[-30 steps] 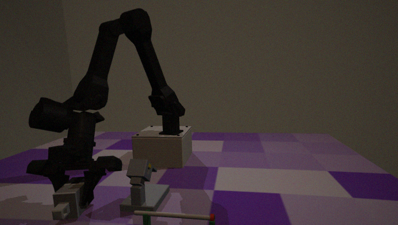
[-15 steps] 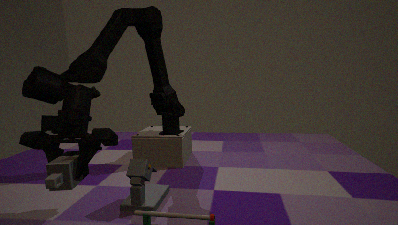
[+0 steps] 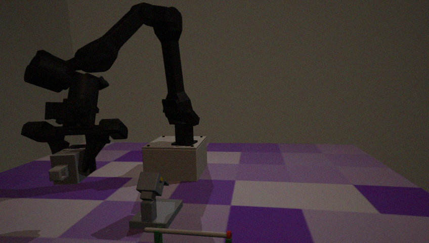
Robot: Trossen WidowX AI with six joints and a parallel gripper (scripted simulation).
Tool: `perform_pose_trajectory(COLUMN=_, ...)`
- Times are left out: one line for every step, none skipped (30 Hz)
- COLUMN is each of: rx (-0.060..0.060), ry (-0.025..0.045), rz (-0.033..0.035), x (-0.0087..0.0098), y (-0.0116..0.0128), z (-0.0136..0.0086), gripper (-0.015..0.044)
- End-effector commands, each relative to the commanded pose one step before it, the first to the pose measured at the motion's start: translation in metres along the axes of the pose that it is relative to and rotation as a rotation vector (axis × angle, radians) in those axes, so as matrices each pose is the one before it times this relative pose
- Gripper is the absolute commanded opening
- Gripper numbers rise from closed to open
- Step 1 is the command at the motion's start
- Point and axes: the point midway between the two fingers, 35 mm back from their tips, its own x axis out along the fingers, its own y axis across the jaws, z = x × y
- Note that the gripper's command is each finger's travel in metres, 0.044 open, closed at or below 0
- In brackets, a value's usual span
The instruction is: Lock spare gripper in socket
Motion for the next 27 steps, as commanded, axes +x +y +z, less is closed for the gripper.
perform_pose_trajectory(rx=-0.0014, ry=-0.00394, rz=-0.00232, x=-0.00026, y=-0.00036, z=0.00074, gripper=0.0)
perform_pose_trajectory(rx=0.0, ry=0.0, rz=0.0, x=0.0, y=0.0, z=0.0, gripper=0.0)
perform_pose_trajectory(rx=0.0, ry=0.0, rz=0.0, x=0.0, y=0.0, z=0.0, gripper=0.0)
perform_pose_trajectory(rx=0.0005, ry=0.00096, rz=0.00039, x=0.0, y=0.00022, z=-0.00001, gripper=0.0)
perform_pose_trajectory(rx=0.0014, ry=0.00288, rz=0.00115, x=-0.00001, y=0.00067, z=-0.00003, gripper=0.0)
perform_pose_trajectory(rx=0.0023, ry=0.00481, rz=0.00189, x=-0.00001, y=0.00112, z=-0.00005, gripper=0.0)
perform_pose_trajectory(rx=0.0032, ry=0.00676, rz=0.0026, x=-0.00003, y=0.00157, z=-0.00008, gripper=0.0)
perform_pose_trajectory(rx=0.004, ry=0.00873, rz=0.00325, x=-0.00005, y=0.00202, z=-0.00013, gripper=0.0)
perform_pose_trajectory(rx=0.0048, ry=0.01071, rz=0.00383, x=-0.00009, y=0.00246, z=-0.00019, gripper=0.0)
perform_pose_trajectory(rx=0.0052, ry=0.01178, rz=0.00402, x=-0.00013, y=0.00269, z=-0.00024, gripper=0.0)
perform_pose_trajectory(rx=0.0054, ry=0.01205, rz=0.00428, x=-0.00009, y=0.00278, z=-0.00031, gripper=0.0)
perform_pose_trajectory(rx=0.0055, ry=0.01218, rz=0.0045, x=-0.00005, y=0.00283, z=-0.00039, gripper=0.0)
perform_pose_trajectory(rx=0.0054, ry=0.01226, rz=0.0043, x=-0.00007, y=0.00282, z=-0.00043, gripper=0.0)
perform_pose_trajectory(rx=0.0074, ry=0.01133, rz=0.00447, x=0.00002, y=0.00248, z=-0.00067, gripper=0.0)
perform_pose_trajectory(rx=0.0065, ry=0.00999, rz=0.00377, x=0.00001, y=0.00217, z=-0.00062, gripper=0.0)
perform_pose_trajectory(rx=0.0061, ry=0.00963, rz=0.00348, x=-0.00001, y=0.00207, z=-0.00062, gripper=0.0)
perform_pose_trajectory(rx=0.0061, ry=0.00968, rz=0.00335, x=-0.00002, y=0.00206, z=-0.00065, gripper=0.0)
perform_pose_trajectory(rx=0.006, ry=0.00973, rz=0.00322, x=-0.00003, y=0.00205, z=-0.00067, gripper=0.0)
perform_pose_trajectory(rx=0.006, ry=0.00977, rz=0.00308, x=-0.00004, y=0.00204, z=-0.0007, gripper=0.0)
perform_pose_trajectory(rx=0.0059, ry=0.00982, rz=0.00295, x=-0.00006, y=0.00203, z=-0.00073, gripper=0.0)
perform_pose_trajectory(rx=0.0059, ry=0.00986, rz=0.00282, x=-0.00007, y=0.00202, z=-0.00075, gripper=0.0)
perform_pose_trajectory(rx=0.0058, ry=0.0099, rz=0.00268, x=-0.00008, y=0.00201, z=-0.00078, gripper=0.0)
perform_pose_trajectory(rx=0.0058, ry=0.00994, rz=0.00255, x=-0.00009, y=0.00199, z=-0.0008, gripper=0.0)
perform_pose_trajectory(rx=0.005, ry=0.00918, rz=0.00211, x=0.00004, y=0.00169, z=-0.00061, gripper=0.0)
perform_pose_trajectory(rx=0.0049, ry=0.00905, rz=0.00196, x=0.00003, y=0.00165, z=-0.00062, gripper=0.0)
perform_pose_trajectory(rx=0.0049, ry=0.00907, rz=0.00185, x=0.00002, y=0.00164, z=-0.00064, gripper=0.0)
perform_pose_trajectory(rx=0.0048, ry=0.0091, rz=0.00174, x=0.00001, y=0.00164, z=-0.00066, gripper=0.0)
